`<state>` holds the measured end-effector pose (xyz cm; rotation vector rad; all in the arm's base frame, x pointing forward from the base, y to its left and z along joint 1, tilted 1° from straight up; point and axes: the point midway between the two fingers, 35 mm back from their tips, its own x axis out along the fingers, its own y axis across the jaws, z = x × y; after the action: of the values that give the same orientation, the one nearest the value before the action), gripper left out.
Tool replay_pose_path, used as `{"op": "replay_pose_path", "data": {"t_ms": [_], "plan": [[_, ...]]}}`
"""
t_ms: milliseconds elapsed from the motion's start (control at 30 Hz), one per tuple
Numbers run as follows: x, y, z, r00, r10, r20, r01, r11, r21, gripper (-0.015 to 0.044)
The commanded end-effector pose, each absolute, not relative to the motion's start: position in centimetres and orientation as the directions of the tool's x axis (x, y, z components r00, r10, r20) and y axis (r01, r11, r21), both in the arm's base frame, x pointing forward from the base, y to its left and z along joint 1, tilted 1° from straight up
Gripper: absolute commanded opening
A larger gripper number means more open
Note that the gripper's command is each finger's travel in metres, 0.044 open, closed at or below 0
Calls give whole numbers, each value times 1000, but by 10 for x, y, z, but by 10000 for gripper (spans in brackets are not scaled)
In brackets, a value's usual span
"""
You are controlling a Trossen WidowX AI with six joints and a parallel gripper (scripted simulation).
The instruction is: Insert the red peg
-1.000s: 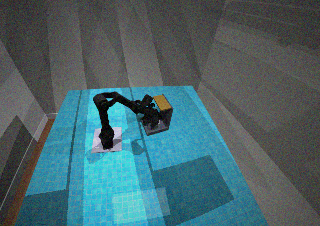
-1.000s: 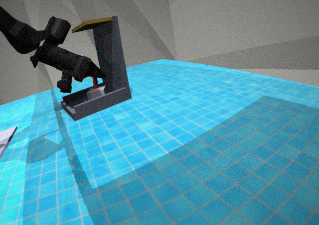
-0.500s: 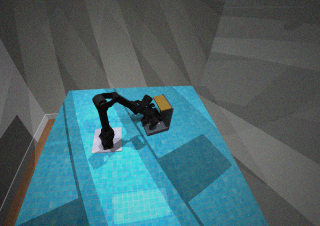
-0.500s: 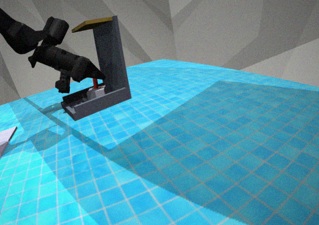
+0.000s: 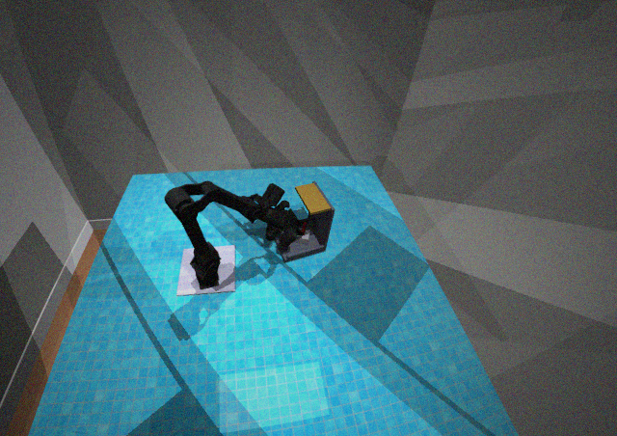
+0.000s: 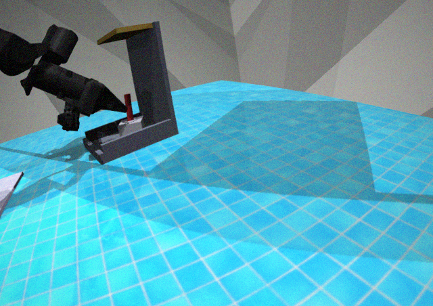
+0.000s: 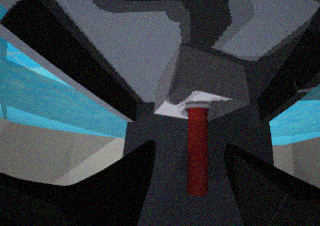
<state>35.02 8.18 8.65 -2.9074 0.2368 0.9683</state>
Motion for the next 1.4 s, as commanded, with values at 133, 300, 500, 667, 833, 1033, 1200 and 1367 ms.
{"op": "replay_pose_path", "data": {"t_ms": [133,300,500,667,833,1033,1200,1367], "plan": [[323,80,85,785,-128,-606,-171,-985,-13,220],[317,81,93,784,-128,-607,-171,-985,-13,325],[303,84,109,783,-128,-609,-172,-985,-14,440],[291,85,123,782,-128,-611,-172,-985,-14,440],[278,84,136,781,-128,-611,-172,-985,-14,440],[261,81,151,781,-128,-611,-171,-985,-13,440],[246,77,161,781,-128,-611,-171,-985,-12,440],[244,76,163,782,-128,-611,-171,-985,-12,440]]}}
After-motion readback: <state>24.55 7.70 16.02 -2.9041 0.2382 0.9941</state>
